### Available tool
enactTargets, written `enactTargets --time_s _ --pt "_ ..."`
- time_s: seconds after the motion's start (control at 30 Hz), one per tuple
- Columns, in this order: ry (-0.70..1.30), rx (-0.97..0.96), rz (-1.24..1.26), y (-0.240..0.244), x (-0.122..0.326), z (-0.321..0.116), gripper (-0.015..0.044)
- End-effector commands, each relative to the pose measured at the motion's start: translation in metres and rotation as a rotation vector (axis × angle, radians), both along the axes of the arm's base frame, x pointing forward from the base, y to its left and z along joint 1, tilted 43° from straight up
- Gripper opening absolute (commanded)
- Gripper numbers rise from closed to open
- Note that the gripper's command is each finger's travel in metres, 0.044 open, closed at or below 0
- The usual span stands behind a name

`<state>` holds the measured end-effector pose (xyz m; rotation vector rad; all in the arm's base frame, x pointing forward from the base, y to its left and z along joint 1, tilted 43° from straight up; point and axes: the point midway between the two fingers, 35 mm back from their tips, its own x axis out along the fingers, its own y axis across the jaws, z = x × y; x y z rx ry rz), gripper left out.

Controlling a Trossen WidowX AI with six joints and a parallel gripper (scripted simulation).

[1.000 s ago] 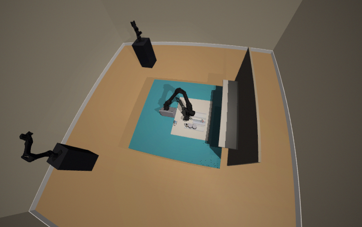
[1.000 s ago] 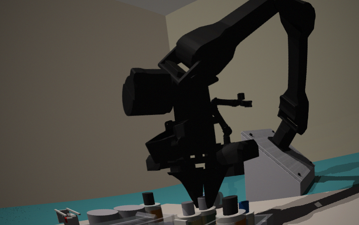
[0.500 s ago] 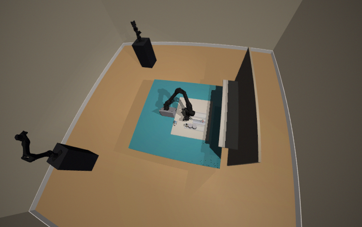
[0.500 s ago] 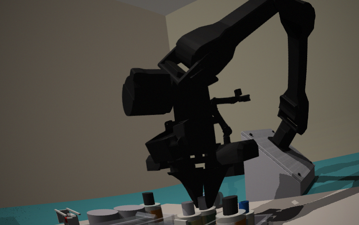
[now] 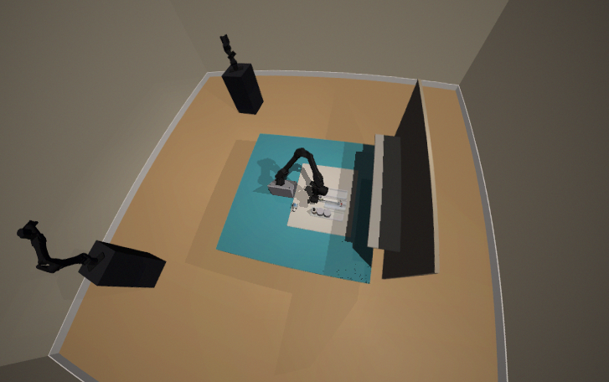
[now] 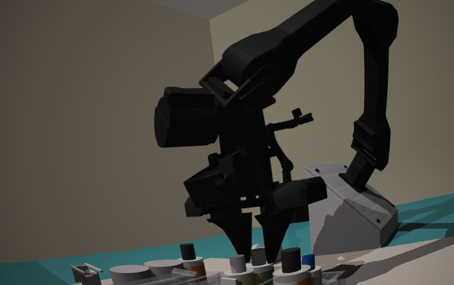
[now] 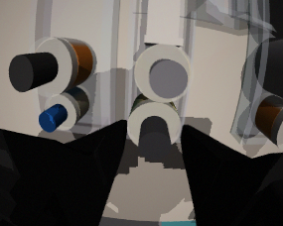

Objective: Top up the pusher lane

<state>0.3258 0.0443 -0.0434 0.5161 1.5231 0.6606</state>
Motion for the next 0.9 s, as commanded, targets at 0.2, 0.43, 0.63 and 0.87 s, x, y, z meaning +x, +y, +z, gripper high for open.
enactTargets --time_s 0.2,0.43,0.63,0.87 --pt "-0.002 0.001 0.001 -0.006 0.001 0.007 0.0182" --pt "-0.002 0.001 0.001 -0.014 0.001 0.015 0.0182" --pt "-0.001 0.0 0.001 -0.016 -0.01 0.015 0.0182" --pt "0.0 -0.001 0.001 -0.02 -0.034 0.014 0.0182"
